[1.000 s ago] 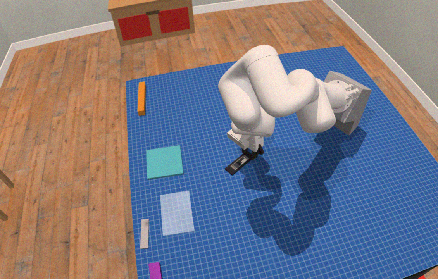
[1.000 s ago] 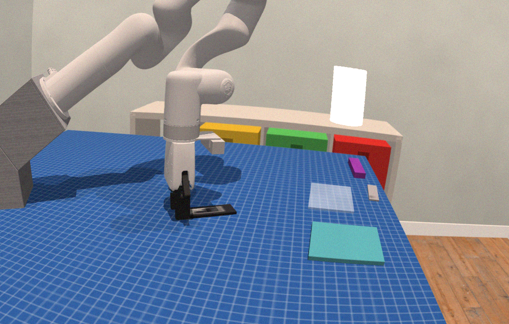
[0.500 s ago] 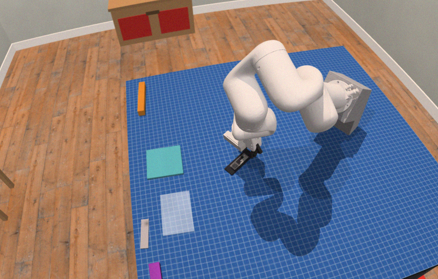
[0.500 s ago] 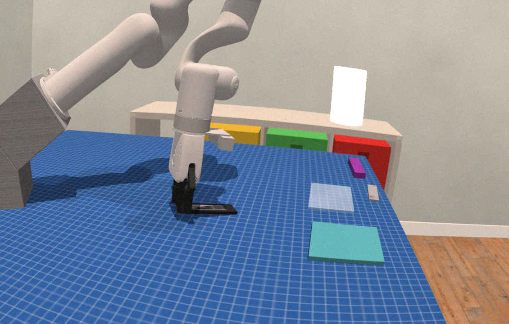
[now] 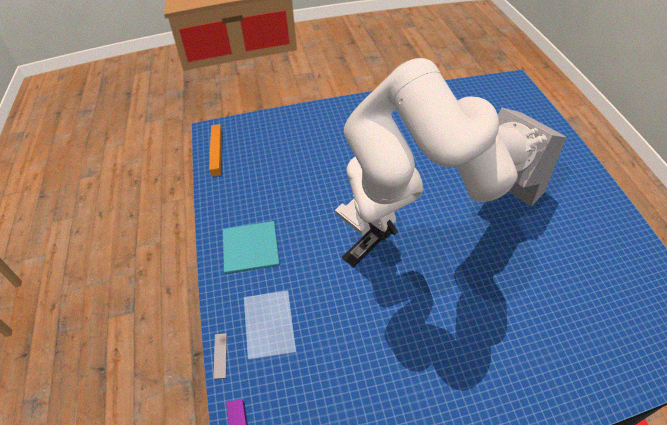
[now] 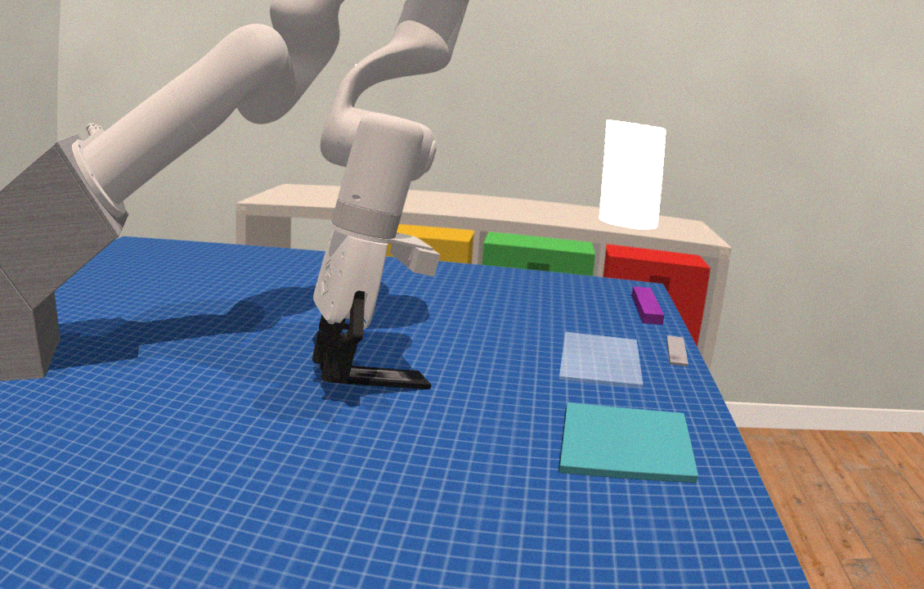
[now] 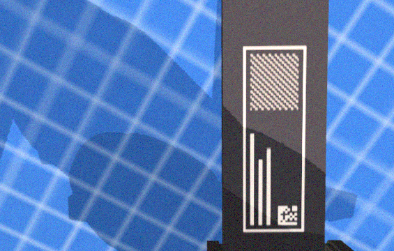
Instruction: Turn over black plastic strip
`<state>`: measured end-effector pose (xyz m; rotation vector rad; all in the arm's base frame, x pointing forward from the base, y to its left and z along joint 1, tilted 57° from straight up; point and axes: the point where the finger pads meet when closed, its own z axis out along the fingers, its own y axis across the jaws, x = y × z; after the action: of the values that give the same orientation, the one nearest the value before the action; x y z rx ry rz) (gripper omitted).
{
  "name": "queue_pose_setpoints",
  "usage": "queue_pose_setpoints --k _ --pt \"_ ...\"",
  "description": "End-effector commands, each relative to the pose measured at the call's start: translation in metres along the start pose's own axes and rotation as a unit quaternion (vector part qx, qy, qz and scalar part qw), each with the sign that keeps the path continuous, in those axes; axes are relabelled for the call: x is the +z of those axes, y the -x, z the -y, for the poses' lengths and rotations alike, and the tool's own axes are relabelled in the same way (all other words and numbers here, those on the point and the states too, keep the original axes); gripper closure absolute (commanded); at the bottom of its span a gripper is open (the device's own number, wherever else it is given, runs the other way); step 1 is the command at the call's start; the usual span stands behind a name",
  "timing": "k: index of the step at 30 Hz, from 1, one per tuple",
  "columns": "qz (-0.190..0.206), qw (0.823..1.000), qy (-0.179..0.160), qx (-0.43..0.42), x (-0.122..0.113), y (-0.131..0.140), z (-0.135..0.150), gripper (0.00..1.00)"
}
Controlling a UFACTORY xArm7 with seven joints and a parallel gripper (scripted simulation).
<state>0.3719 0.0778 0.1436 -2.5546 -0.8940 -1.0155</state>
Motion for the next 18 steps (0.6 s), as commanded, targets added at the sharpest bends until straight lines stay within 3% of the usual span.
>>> queue_pose_setpoints --k 1,10,18 --pt "0.015 1.0 -0.004 0.002 -0.0101 -0.0011 -0.0005 0.5" --pt "0.024 1.0 -0.006 0.002 -0.0111 -0.0021 -0.0004 0.5" --pt "0.08 0.997 -0.004 0.002 -0.016 -0.0028 -0.0006 0.5"
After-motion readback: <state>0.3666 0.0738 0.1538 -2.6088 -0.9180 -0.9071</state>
